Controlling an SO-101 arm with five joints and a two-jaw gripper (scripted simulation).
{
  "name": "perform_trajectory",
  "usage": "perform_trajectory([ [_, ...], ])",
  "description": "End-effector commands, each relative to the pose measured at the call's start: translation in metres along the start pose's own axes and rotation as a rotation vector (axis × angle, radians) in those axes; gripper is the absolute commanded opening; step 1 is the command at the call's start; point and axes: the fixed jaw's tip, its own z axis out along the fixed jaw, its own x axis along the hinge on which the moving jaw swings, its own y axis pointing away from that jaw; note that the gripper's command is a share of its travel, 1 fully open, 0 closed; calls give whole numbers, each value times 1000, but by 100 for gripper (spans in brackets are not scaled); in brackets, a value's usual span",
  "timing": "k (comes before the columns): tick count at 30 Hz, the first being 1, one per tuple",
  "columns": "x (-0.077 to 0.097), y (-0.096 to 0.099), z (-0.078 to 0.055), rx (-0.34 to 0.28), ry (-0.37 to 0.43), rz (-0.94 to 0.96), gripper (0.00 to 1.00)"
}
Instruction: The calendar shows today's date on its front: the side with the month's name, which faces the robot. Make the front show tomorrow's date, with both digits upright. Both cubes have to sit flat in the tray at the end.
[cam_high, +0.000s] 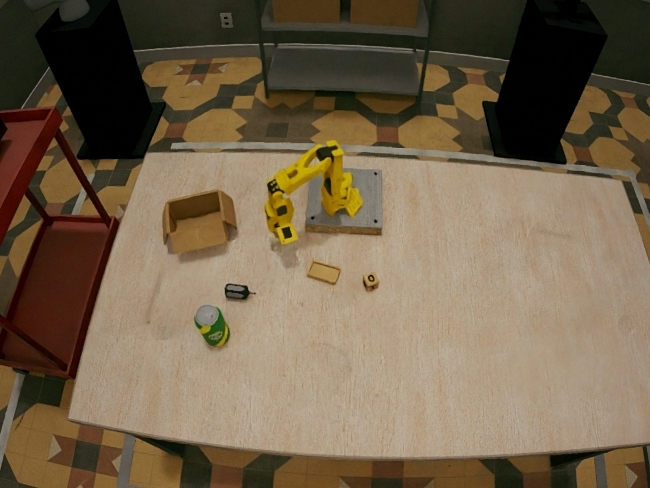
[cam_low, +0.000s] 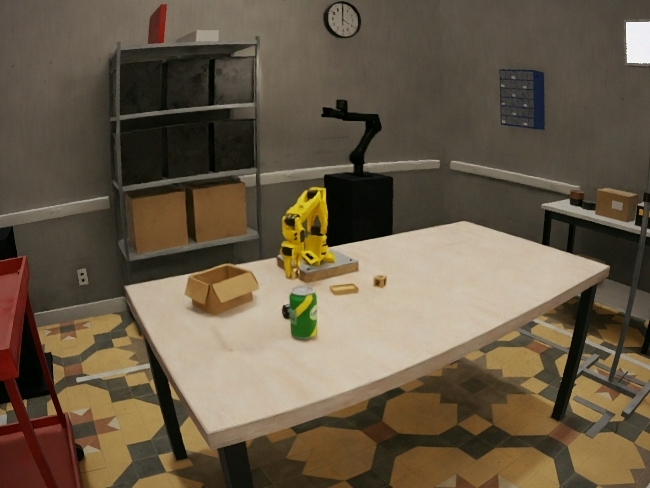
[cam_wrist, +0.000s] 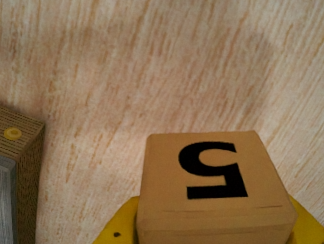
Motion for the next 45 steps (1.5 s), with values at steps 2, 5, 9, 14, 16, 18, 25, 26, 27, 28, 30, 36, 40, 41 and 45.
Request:
perform_trajectory([
  [2, 1, -1, -10, 18, -3, -3, 0],
  [5, 1, -1, -10, 18, -3, -3, 0],
  [9, 1, -1, -10, 18, -3, -4, 0],
  [14, -4, -1, -10, 18, -2, -30, 0],
  [16, -8, 0, -10, 18, -2, -55, 0],
  [18, -15, 0, -10, 18, -1, -91, 0],
  [25, -38, 6, -10, 19, 3, -221, 0],
  [26, -43, 7, -10, 19, 4, -253, 0],
  [27, -49, 10, -10, 19, 4, -287, 0],
  [28, -55, 12, -10, 19, 5, -322, 0],
  [30, -66, 18, -10, 19, 7, -394, 0],
  [36, -99, 40, -9, 20, 13, -613, 0],
  [40, -111, 52, -9, 20, 15, -709, 0],
  [41, -111, 52, -9, 20, 15, -709, 0],
  [45, -123, 67, -8, 21, 18, -809, 0],
])
